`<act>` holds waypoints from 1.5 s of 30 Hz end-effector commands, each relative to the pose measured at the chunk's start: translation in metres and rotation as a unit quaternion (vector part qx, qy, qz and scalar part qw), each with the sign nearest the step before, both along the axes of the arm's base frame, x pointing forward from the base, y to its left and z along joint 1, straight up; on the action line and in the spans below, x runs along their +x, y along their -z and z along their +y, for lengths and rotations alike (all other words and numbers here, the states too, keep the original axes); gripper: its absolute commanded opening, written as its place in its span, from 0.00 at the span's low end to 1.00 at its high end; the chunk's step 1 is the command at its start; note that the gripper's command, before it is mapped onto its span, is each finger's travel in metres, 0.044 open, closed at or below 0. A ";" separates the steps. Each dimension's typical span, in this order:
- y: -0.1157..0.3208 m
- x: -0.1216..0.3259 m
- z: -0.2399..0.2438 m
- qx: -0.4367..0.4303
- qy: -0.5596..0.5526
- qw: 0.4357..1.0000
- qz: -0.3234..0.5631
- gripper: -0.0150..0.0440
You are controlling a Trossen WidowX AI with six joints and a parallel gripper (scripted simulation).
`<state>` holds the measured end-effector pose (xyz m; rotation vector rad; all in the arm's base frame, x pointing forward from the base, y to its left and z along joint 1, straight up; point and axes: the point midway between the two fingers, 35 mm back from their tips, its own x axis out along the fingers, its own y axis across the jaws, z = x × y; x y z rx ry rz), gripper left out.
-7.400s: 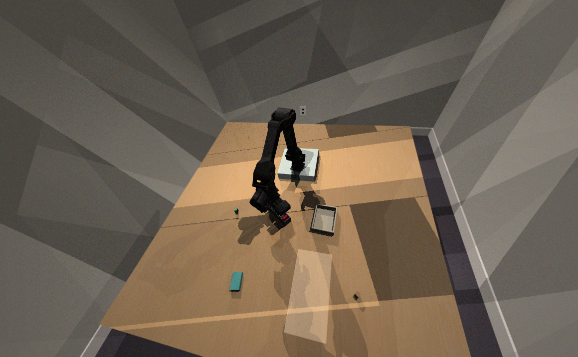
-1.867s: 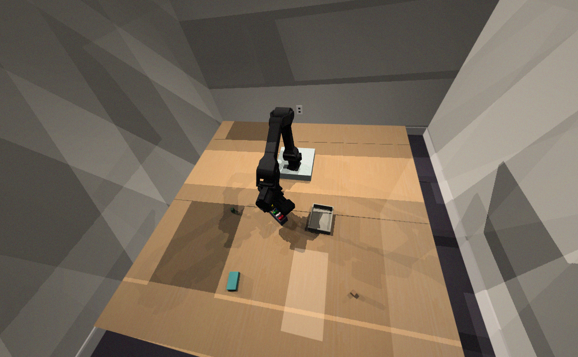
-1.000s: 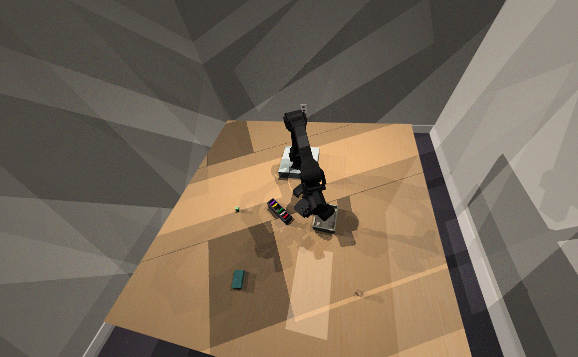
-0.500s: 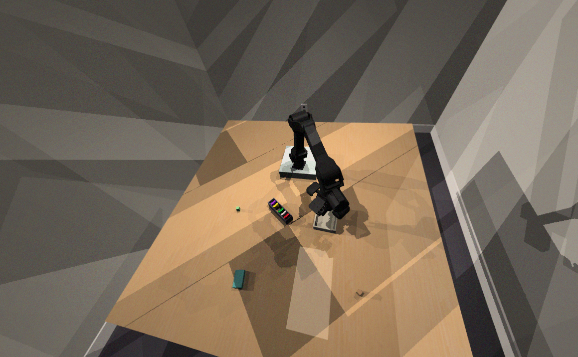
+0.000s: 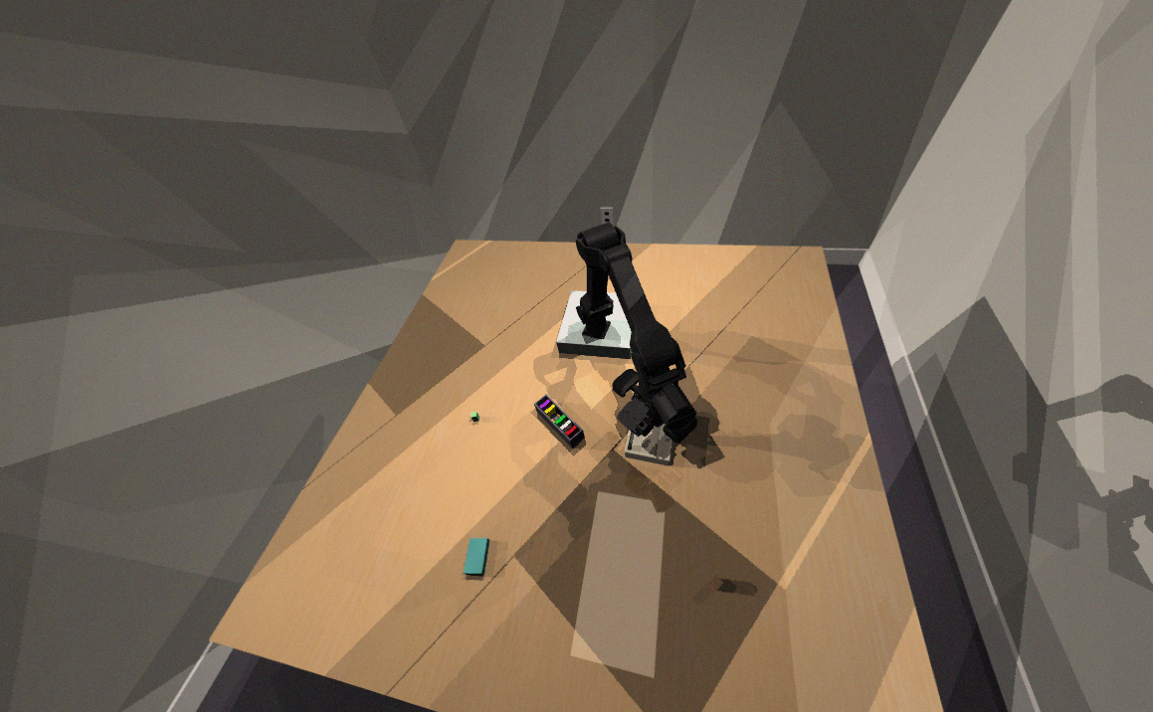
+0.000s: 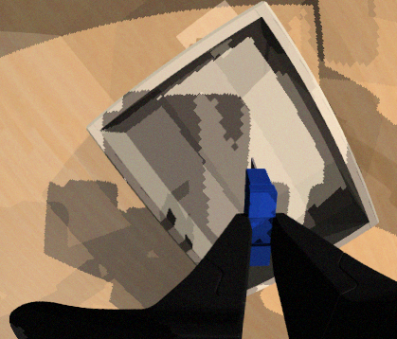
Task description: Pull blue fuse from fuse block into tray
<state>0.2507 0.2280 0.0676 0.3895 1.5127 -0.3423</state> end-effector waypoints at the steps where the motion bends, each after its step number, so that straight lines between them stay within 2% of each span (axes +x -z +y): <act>1: 0.007 0.000 0.000 0.000 0.002 1.000 0.000 0.25; 8: 0.016 0.000 0.000 0.000 0.002 1.000 0.000 0.25; 21: 0.010 0.000 0.000 0.000 0.000 1.000 0.000 0.81; 25: -0.024 -0.001 -0.001 0.000 0.002 1.000 0.000 0.81; 45: -0.023 -0.001 -0.001 0.000 0.000 1.000 0.000 0.81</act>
